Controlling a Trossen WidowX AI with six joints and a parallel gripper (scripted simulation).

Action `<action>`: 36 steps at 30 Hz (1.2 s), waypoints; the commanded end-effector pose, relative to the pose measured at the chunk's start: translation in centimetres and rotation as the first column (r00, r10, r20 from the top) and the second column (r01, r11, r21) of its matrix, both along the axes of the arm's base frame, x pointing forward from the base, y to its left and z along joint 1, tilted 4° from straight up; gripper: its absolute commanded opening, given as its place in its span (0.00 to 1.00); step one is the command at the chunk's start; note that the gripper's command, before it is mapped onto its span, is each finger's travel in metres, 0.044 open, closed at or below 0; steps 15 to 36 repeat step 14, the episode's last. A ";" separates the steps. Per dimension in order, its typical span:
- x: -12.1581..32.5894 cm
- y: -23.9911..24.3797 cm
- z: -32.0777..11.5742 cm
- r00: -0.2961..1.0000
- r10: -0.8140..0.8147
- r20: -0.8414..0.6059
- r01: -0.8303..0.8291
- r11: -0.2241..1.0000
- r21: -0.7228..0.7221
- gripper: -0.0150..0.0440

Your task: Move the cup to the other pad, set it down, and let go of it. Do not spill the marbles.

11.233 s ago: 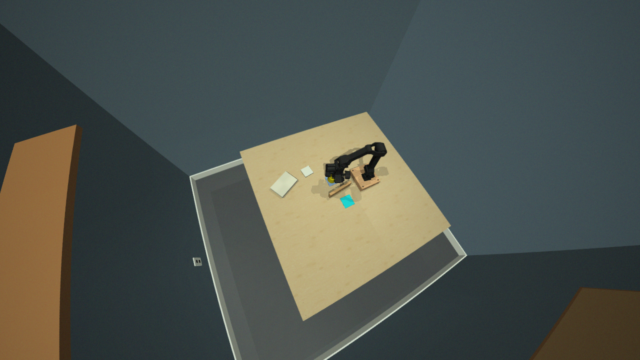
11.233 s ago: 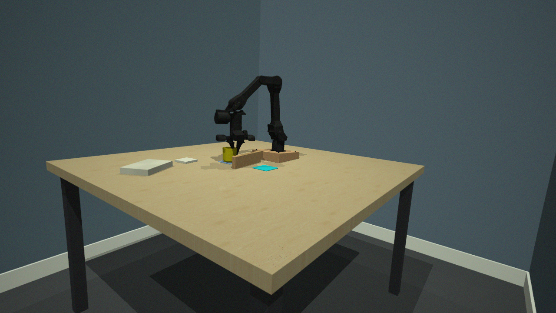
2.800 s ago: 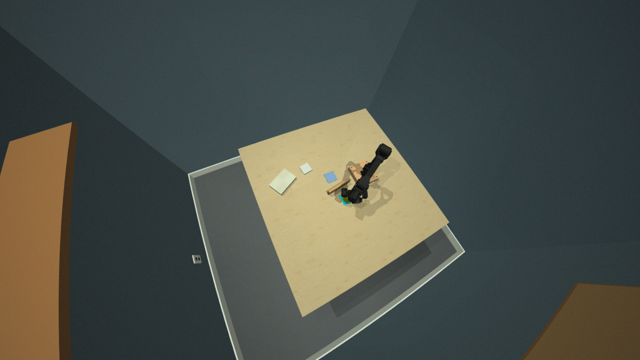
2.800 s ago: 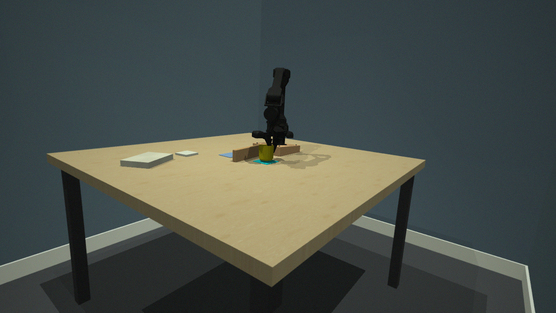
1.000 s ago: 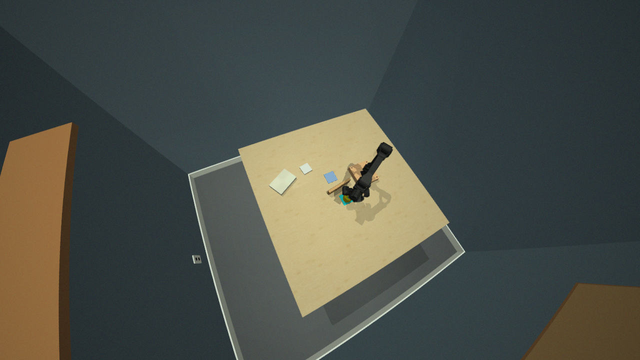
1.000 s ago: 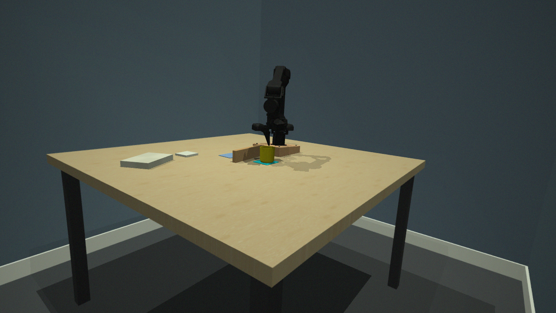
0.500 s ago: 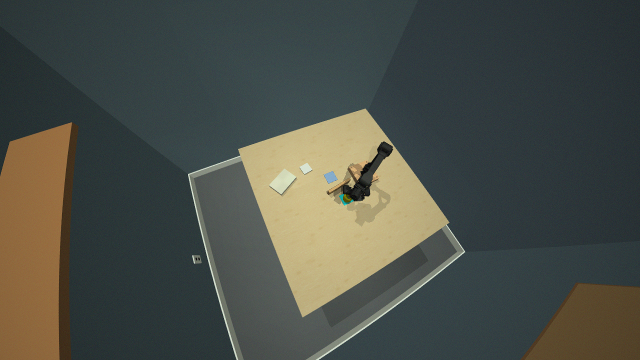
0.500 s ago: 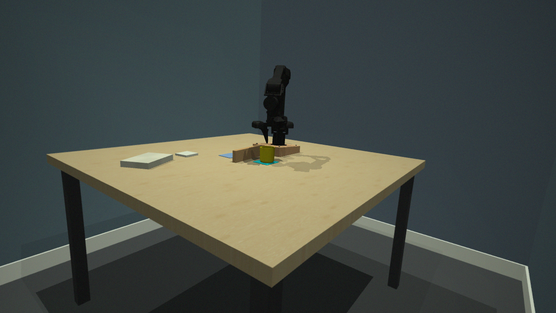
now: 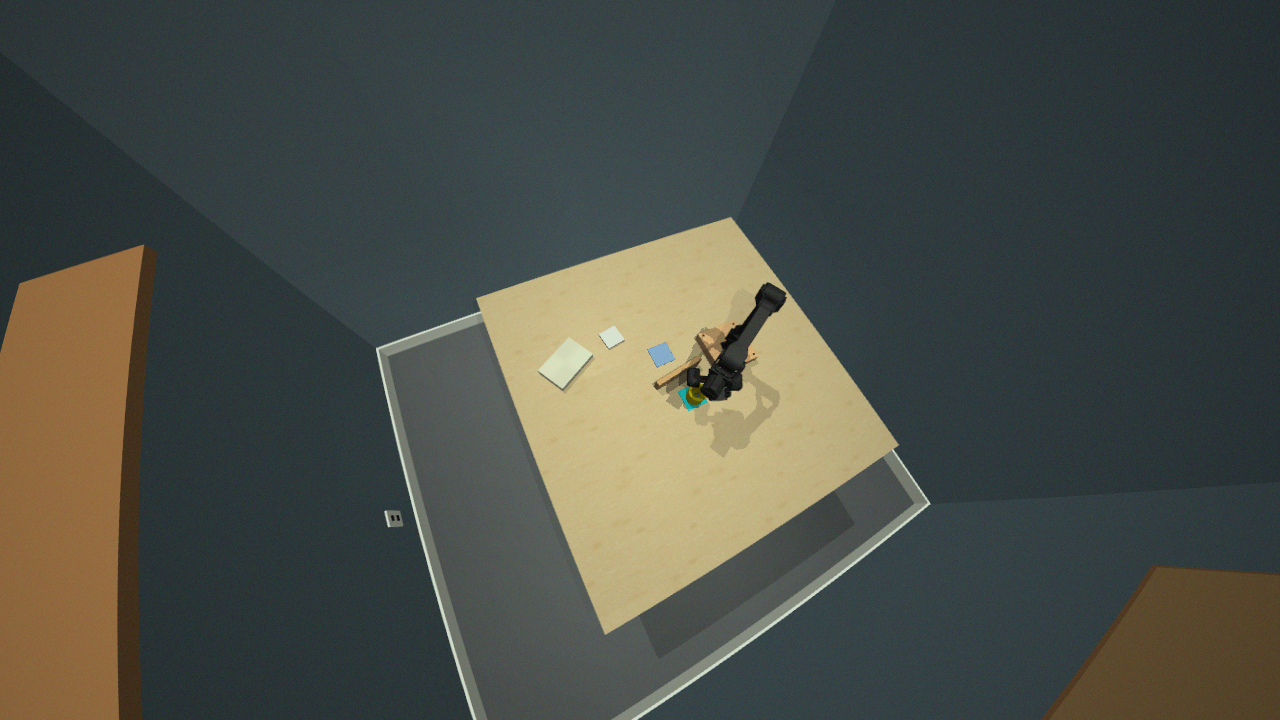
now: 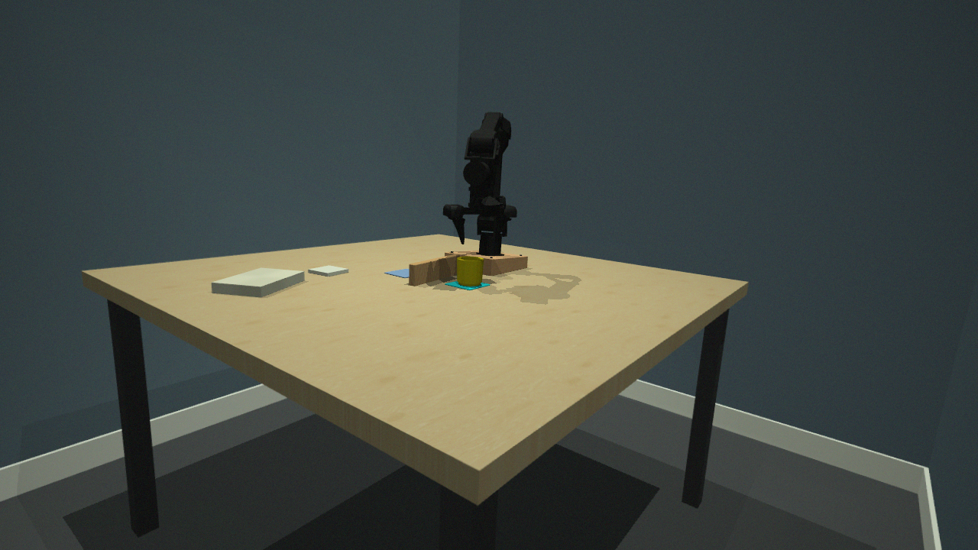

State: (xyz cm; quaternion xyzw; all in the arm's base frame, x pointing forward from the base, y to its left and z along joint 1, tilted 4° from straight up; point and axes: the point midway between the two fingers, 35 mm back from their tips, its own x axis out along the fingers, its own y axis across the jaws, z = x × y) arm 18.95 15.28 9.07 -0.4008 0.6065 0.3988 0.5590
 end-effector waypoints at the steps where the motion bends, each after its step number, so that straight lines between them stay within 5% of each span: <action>1: 0.2 0.1 1.9 1.000 0.003 0.012 -0.003 1.000 0.013 1.00; 36: 0.2 -0.1 4.3 1.000 0.004 0.014 -0.004 1.000 0.017 1.00</action>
